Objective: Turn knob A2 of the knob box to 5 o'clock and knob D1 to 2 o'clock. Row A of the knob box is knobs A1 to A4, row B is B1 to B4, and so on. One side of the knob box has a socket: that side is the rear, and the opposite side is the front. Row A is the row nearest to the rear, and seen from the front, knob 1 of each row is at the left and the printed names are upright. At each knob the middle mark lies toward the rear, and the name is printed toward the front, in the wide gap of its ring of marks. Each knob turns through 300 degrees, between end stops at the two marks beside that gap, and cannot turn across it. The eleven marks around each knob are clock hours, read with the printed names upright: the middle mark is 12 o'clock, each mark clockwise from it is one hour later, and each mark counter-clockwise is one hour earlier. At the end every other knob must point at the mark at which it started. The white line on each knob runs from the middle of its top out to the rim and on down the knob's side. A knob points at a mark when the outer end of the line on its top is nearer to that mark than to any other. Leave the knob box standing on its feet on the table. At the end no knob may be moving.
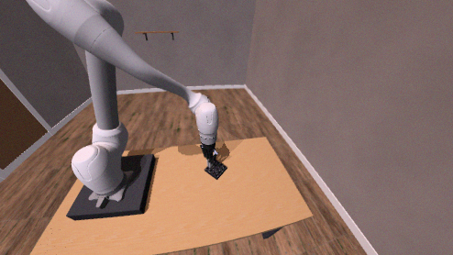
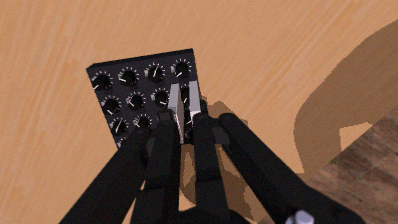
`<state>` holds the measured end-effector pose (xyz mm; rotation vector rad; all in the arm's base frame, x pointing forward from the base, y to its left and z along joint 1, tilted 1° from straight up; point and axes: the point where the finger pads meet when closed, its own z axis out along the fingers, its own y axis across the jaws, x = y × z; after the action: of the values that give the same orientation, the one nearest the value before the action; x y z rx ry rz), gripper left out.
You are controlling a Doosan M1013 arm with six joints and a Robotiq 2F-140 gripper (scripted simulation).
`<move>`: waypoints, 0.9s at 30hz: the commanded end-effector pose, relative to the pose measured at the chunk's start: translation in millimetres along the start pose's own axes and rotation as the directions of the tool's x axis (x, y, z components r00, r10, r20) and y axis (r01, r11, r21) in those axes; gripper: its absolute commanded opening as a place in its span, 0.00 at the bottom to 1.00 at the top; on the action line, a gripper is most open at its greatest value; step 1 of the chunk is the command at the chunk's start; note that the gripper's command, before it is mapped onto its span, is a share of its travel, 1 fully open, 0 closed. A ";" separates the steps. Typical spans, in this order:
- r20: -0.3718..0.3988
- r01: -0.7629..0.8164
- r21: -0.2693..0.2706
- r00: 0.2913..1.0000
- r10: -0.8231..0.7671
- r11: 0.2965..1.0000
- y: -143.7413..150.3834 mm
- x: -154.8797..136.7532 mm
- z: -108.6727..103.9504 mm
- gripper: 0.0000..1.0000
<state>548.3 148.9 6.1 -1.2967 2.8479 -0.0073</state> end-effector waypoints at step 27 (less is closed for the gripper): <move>0.000 -0.051 0.001 0.999 0.051 0.999 0.0 0.0 -0.1 0.12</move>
<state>548.3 148.9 6.1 -1.2241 2.8800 -0.0081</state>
